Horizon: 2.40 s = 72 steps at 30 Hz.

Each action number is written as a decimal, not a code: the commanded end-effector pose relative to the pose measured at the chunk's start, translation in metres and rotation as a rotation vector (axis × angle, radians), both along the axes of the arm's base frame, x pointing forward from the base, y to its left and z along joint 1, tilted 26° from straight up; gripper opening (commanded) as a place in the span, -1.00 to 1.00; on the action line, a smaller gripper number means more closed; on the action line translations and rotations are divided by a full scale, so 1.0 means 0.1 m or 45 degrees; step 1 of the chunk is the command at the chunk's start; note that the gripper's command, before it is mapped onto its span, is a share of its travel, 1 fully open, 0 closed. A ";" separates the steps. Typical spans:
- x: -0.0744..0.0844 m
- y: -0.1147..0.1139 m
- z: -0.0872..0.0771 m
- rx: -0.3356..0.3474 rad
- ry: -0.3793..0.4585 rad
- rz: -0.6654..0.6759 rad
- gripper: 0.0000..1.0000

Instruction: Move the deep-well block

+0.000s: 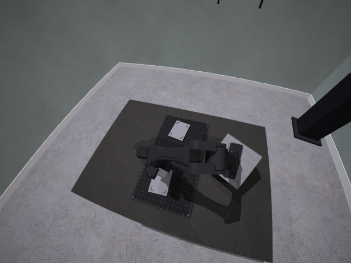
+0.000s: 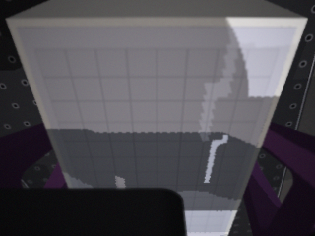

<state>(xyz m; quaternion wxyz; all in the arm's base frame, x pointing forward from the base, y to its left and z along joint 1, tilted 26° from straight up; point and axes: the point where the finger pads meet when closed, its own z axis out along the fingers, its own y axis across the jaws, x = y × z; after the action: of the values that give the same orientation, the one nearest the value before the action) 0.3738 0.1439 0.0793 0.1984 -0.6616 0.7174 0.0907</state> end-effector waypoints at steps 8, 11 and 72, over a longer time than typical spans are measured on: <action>0.05 -0.30 -0.07 0.014 -0.021 0.009 -1.00; 0.06 -0.40 -0.11 0.014 -0.021 0.009 -1.00; 0.21 -2.03 -0.81 0.008 -0.021 0.007 -1.00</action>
<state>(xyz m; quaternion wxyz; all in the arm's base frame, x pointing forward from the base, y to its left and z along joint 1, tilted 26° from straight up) 0.3932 -0.0469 -0.0067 0.1997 -0.6635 0.7148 0.0943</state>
